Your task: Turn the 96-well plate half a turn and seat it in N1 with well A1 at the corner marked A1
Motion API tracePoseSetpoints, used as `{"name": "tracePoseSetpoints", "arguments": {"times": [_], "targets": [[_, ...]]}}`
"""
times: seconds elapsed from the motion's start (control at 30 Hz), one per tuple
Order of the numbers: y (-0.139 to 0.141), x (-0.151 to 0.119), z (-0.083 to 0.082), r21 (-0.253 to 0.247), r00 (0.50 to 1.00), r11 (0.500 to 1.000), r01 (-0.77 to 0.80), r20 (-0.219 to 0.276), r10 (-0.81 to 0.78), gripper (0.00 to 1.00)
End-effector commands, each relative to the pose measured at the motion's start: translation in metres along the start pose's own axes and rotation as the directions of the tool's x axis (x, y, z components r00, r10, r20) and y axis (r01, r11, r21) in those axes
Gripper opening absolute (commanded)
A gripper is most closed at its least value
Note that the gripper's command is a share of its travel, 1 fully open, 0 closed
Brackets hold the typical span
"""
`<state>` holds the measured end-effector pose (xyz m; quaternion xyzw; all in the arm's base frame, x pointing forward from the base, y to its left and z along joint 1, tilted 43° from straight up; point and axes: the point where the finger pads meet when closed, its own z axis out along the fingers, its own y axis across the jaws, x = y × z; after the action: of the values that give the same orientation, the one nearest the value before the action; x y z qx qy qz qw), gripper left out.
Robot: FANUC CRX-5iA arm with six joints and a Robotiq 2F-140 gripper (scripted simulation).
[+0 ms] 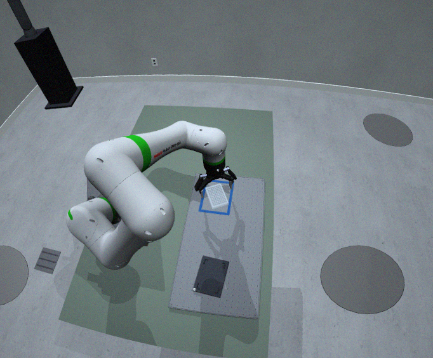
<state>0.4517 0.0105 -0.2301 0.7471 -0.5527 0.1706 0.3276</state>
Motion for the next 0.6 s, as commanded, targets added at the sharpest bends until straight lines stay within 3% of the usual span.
{"name": "tracePoseSetpoints", "arguments": {"times": [0.0,0.3,0.57], "targets": [[0.0,0.0,-0.009,0.0,1.0,1.0,0.0,0.0,0.0,1.0],[0.0,0.0,-0.033,0.0,1.0,1.0,0.0,0.0,0.0,1.0],[0.0,0.0,-0.033,0.0,1.0,1.0,0.0,0.0,0.0,1.0]]}}
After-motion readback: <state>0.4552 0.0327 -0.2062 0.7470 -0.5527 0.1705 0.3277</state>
